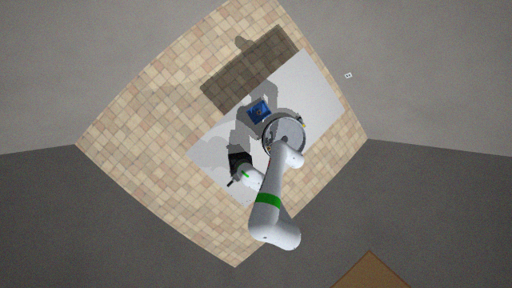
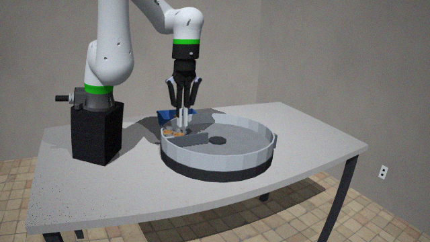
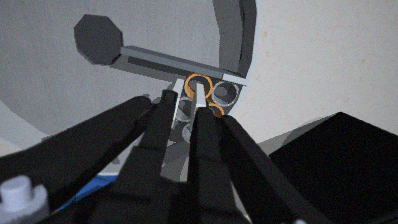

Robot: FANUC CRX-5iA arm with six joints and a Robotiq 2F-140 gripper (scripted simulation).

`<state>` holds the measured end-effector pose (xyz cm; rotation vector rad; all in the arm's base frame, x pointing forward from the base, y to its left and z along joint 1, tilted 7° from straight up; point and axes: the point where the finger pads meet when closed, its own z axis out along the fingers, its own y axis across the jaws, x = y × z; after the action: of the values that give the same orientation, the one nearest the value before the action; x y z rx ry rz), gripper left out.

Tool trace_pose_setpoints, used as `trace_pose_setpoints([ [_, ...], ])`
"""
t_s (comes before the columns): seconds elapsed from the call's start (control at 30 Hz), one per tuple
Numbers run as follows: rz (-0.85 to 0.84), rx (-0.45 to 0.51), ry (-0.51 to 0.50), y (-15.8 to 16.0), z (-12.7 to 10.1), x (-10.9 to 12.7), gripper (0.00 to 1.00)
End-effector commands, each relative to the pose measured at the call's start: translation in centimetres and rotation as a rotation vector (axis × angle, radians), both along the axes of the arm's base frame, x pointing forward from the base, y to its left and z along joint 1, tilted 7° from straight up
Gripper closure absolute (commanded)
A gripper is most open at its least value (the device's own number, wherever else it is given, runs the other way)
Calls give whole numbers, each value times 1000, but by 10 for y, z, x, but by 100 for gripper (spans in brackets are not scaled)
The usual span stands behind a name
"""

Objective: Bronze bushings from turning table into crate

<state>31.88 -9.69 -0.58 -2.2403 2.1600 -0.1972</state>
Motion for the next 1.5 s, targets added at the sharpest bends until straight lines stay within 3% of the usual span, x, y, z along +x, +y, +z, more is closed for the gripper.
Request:
trace_pose_setpoints([
  [0.0, 0, 0, 0, 0, 0, 0, 90],
  [0.53, 0, 0, 0, 0, 0, 0, 90],
  [0.77, 0, 0, 0, -2, -22, 3, 90],
  [1.47, 0, 0, 0, -2, -23, 3, 90],
])
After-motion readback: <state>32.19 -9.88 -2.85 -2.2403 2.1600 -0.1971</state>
